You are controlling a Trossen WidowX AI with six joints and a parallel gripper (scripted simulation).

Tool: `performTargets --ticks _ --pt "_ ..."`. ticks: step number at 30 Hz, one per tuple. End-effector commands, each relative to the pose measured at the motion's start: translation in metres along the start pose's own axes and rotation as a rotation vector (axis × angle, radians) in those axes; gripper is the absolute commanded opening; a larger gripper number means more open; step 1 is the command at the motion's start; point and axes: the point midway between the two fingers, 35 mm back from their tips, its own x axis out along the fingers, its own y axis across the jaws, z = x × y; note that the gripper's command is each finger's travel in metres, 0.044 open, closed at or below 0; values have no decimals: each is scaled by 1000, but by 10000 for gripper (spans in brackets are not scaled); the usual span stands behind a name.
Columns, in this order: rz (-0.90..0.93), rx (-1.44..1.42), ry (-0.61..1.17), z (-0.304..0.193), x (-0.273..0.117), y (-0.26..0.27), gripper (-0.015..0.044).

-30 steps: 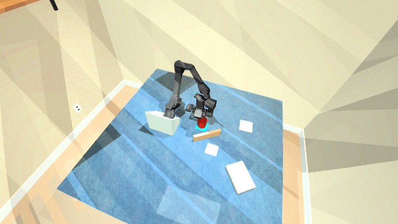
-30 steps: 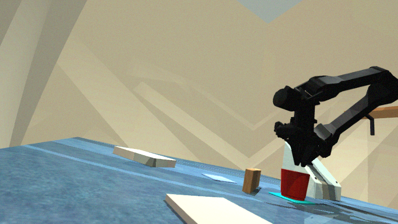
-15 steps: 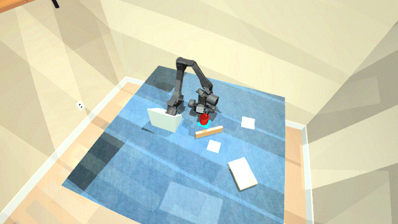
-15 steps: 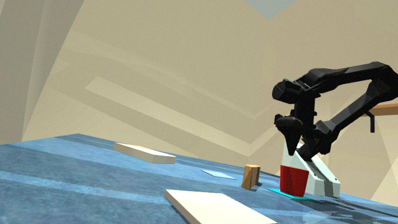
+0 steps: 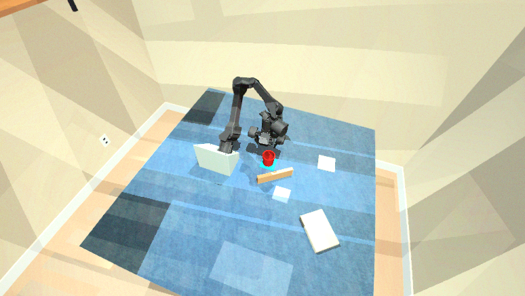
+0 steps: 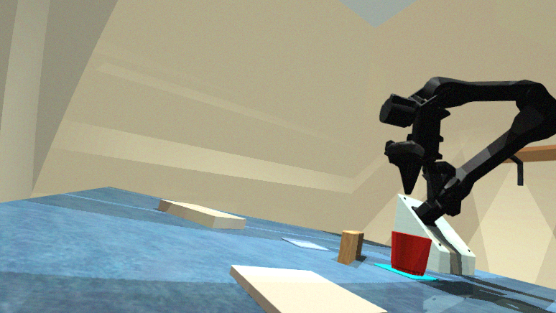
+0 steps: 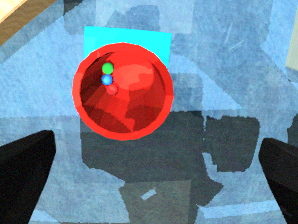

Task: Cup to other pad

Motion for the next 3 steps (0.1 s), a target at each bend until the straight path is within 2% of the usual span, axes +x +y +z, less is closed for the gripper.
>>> performTargets --ticks 1,3 --pt "0 1 0 0 1 0 440" --pt "0 1 0 0 1 0 440"
